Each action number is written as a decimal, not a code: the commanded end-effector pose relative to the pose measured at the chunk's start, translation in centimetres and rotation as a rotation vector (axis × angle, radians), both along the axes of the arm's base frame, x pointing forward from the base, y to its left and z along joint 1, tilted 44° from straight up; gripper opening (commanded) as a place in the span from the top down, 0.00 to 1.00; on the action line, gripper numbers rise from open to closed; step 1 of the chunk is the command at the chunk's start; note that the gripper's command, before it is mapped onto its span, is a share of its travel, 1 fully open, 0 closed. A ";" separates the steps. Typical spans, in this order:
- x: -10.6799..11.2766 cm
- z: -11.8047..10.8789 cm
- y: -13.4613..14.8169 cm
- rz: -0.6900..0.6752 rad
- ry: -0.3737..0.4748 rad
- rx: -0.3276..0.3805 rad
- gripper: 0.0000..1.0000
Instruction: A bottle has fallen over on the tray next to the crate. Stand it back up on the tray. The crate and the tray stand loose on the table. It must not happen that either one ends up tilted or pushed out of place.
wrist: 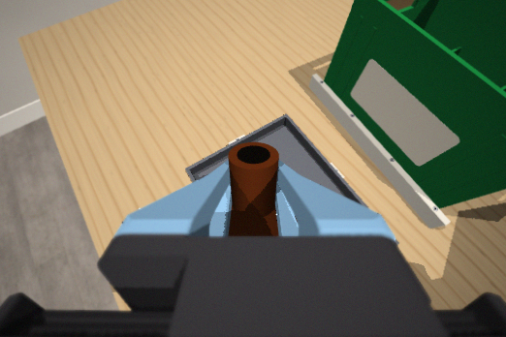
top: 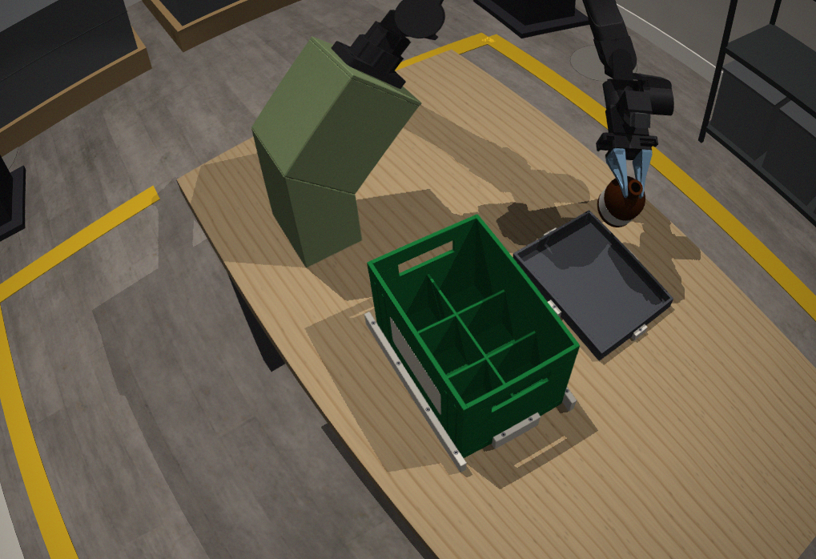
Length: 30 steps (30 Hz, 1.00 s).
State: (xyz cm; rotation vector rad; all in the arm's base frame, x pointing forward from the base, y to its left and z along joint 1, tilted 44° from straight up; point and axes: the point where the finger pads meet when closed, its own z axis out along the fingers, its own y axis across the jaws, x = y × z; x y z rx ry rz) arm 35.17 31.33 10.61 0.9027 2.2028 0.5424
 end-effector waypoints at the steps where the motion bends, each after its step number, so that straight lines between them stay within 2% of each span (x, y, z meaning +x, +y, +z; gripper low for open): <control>1: 0.2 0.8 0.1 -0.012 -0.020 0.018 1.00; 20: 0.0 0.4 0.4 -0.011 -0.020 0.012 1.00; 30: 0.5 1.0 0.8 -0.044 -0.057 0.001 1.00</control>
